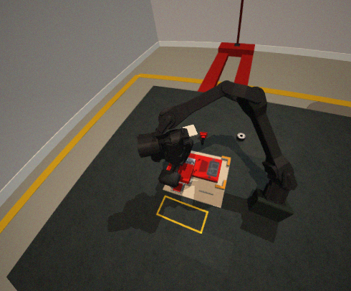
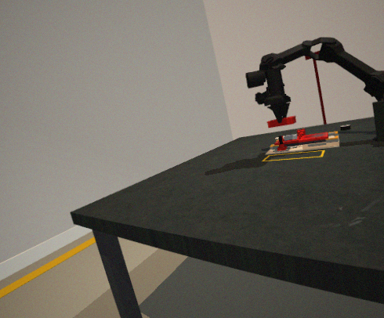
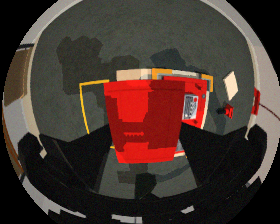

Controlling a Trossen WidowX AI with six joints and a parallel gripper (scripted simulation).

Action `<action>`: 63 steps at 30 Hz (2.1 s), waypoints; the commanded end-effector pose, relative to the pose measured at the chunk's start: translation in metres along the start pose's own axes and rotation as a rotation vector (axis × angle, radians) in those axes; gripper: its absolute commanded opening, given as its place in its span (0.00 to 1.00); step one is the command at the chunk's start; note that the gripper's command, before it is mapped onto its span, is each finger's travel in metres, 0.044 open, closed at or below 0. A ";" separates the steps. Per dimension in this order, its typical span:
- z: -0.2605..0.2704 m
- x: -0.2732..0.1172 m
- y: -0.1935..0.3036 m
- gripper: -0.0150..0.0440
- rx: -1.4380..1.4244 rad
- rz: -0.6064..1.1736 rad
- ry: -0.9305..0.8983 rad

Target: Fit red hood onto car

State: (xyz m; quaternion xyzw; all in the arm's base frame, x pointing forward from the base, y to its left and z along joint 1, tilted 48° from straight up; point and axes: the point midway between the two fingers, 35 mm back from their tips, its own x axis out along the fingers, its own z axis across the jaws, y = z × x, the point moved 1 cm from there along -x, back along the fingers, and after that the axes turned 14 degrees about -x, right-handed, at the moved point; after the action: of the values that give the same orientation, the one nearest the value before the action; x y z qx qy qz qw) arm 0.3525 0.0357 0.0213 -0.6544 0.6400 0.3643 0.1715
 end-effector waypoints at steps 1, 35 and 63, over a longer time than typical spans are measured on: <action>-0.019 0.000 0.004 0.25 -0.009 0.001 0.007; -0.090 0.050 0.024 0.25 -0.018 0.010 0.021; -0.090 0.051 0.025 0.25 -0.018 0.010 0.021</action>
State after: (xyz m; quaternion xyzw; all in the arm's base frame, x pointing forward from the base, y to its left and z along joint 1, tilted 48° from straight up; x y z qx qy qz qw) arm 0.3468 -0.0653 0.0525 -0.6548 0.6423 0.3655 0.1587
